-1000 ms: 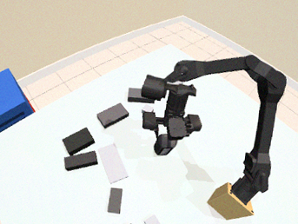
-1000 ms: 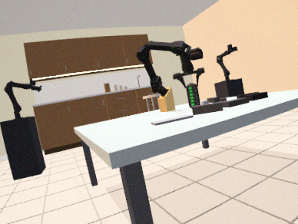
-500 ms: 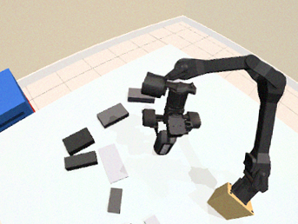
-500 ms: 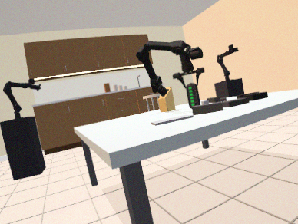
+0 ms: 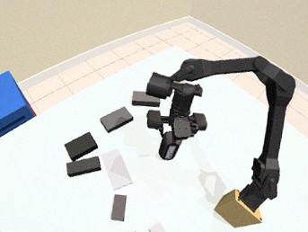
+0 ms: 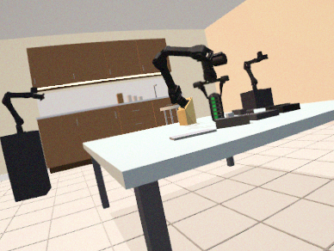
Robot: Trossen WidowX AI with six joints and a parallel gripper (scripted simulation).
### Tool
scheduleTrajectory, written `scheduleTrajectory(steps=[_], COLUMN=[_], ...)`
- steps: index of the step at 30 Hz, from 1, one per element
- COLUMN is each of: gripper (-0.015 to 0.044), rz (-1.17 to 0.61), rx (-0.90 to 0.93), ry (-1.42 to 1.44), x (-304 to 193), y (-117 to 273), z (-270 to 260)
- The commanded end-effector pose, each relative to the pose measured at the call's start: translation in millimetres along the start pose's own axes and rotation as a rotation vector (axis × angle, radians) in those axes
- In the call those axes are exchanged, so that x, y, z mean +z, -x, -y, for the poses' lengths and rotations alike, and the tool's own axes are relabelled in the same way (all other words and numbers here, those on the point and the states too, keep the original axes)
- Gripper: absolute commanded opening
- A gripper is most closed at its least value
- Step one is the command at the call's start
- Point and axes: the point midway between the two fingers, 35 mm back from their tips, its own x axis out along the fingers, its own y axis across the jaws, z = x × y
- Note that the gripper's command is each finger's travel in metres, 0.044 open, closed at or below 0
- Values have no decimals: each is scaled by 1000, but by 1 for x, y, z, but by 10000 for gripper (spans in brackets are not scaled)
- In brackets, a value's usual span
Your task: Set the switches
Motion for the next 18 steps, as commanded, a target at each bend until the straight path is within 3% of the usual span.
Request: scheduleTrajectory(steps=[1,18], gripper=[338,338], rz=[-20,-62], rx=[5,5], ry=[-7,-7], x=[-8,-21], y=[-2,-2], z=[-2,-2])
